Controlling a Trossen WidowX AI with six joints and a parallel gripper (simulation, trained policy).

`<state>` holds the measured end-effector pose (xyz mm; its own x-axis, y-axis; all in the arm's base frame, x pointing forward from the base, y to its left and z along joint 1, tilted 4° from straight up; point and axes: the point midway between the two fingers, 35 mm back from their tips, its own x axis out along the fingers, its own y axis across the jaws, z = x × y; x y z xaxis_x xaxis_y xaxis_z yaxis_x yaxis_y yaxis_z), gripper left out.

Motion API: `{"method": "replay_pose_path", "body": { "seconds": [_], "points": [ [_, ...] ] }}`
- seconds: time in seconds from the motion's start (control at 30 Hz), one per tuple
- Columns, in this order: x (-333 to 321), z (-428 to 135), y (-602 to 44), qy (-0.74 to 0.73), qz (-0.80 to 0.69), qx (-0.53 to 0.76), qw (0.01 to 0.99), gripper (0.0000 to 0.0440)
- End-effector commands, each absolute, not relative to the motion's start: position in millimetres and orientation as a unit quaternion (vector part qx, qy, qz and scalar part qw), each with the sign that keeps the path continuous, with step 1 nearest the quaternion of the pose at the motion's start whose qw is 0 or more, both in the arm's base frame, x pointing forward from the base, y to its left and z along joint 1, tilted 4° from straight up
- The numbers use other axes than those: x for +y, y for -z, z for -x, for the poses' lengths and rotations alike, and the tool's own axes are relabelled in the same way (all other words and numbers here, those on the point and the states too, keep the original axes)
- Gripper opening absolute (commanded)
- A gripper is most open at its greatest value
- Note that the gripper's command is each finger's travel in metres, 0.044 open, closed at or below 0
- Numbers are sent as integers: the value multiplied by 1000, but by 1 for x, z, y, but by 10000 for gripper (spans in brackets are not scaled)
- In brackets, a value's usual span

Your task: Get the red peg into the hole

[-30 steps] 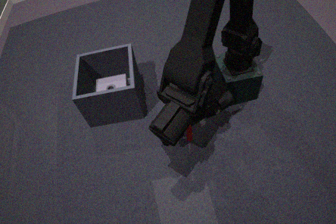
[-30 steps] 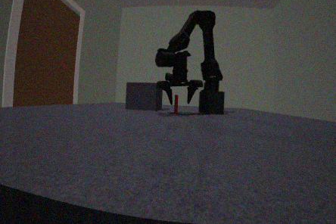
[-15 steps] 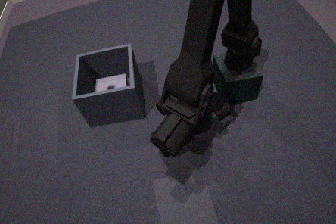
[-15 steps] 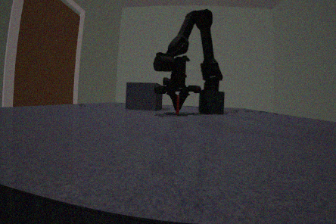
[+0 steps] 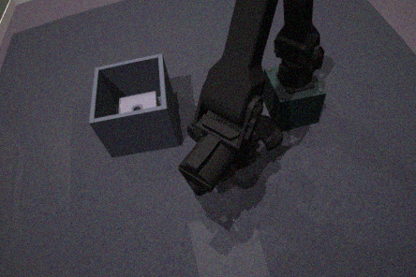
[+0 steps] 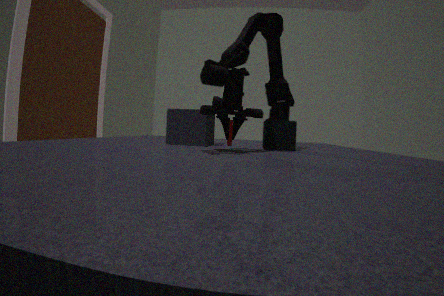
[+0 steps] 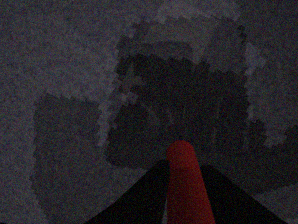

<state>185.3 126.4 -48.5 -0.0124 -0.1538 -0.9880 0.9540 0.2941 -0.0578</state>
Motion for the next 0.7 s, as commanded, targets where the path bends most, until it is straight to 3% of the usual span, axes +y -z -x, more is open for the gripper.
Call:
{"method": "replay_pose_path", "body": {
  "seconds": [0.0,0.67],
  "points": [
    [130,-191,41,455,-382,538,598,0],
    [146,-238,-15,399,-451,509,615,0]
  ]
}}
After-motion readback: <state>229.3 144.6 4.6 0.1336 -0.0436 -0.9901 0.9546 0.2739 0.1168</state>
